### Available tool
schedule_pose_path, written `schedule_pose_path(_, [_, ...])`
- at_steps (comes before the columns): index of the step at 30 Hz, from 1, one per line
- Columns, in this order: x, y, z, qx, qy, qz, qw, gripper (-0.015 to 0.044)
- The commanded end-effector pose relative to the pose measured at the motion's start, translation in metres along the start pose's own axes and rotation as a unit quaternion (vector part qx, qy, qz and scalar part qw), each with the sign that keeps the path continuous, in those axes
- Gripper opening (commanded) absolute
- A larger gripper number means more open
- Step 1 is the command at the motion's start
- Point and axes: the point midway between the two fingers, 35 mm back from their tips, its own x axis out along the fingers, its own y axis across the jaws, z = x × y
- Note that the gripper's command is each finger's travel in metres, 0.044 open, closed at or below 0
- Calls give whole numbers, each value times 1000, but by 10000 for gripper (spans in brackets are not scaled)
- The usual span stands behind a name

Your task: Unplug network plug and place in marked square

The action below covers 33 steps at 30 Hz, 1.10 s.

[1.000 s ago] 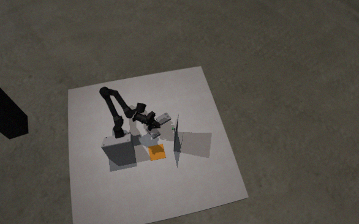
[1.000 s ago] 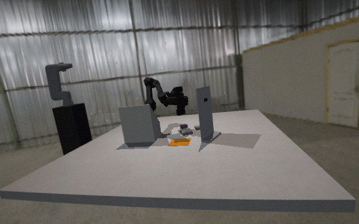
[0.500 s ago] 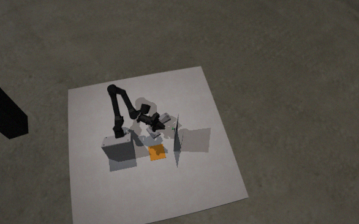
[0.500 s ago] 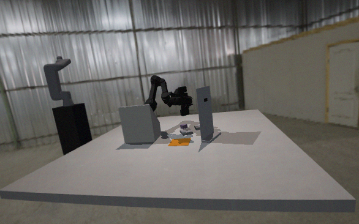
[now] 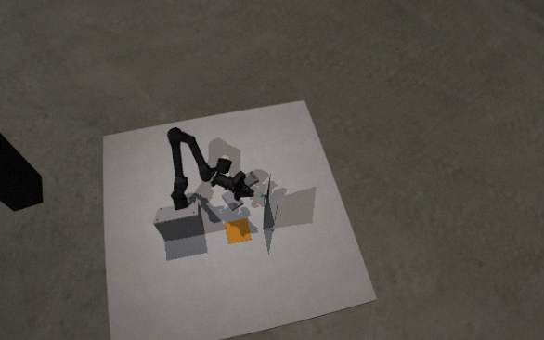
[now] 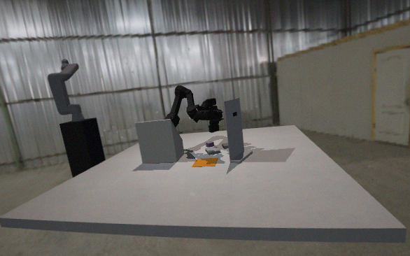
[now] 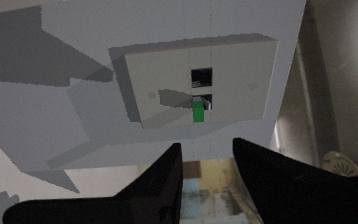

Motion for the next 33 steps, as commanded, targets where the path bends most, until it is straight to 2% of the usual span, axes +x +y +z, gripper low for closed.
schedule_pose_path(1, [7, -2, 5, -1, -5, -1, 1000, 156])
schedule_pose_path(33, [44, -1, 13, -1, -5, -2, 1000, 156])
